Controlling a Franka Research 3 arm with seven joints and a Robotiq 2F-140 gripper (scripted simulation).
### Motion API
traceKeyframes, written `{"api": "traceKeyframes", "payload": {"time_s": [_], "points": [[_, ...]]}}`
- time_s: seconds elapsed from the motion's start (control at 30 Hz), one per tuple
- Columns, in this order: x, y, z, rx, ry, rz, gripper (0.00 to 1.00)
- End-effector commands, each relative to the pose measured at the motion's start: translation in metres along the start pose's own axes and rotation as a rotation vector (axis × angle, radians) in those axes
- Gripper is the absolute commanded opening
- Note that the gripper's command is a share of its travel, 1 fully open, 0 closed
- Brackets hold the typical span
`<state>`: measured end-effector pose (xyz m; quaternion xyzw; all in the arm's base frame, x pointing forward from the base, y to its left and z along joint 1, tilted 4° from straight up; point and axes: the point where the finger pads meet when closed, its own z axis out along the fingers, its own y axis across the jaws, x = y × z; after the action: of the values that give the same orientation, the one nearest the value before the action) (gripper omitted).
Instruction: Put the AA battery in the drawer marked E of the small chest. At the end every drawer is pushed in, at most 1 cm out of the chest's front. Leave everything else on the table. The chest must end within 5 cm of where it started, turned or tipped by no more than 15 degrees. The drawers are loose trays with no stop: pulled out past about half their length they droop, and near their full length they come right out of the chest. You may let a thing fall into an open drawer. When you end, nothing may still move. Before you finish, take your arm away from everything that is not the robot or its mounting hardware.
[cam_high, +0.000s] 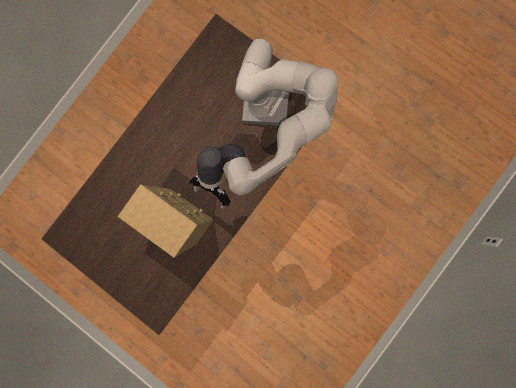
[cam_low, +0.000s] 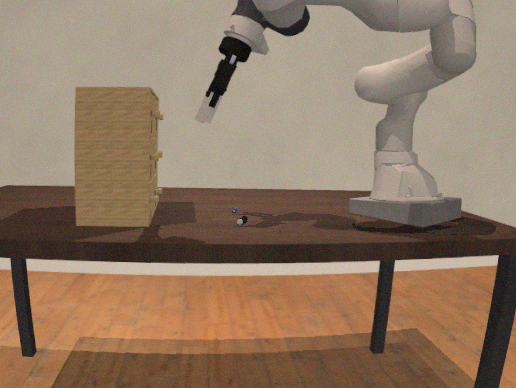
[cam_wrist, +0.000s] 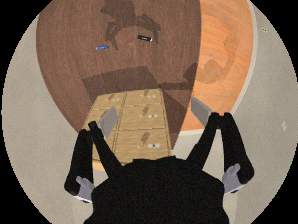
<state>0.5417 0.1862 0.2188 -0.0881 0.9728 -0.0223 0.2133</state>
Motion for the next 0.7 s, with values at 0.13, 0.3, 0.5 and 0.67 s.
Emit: {"api": "traceKeyframes", "payload": {"time_s": [0.13,0.3,0.5,0.67], "points": [[0.032,0.005,-0.023,-0.006,0.291,0.052,1.0],[0.036,0.005,-0.034,-0.008,0.362,0.052,1.0],[0.038,0.005,-0.038,-0.009,0.387,0.052,1.0],[0.038,0.005,-0.039,-0.009,0.394,0.052,1.0]]}}
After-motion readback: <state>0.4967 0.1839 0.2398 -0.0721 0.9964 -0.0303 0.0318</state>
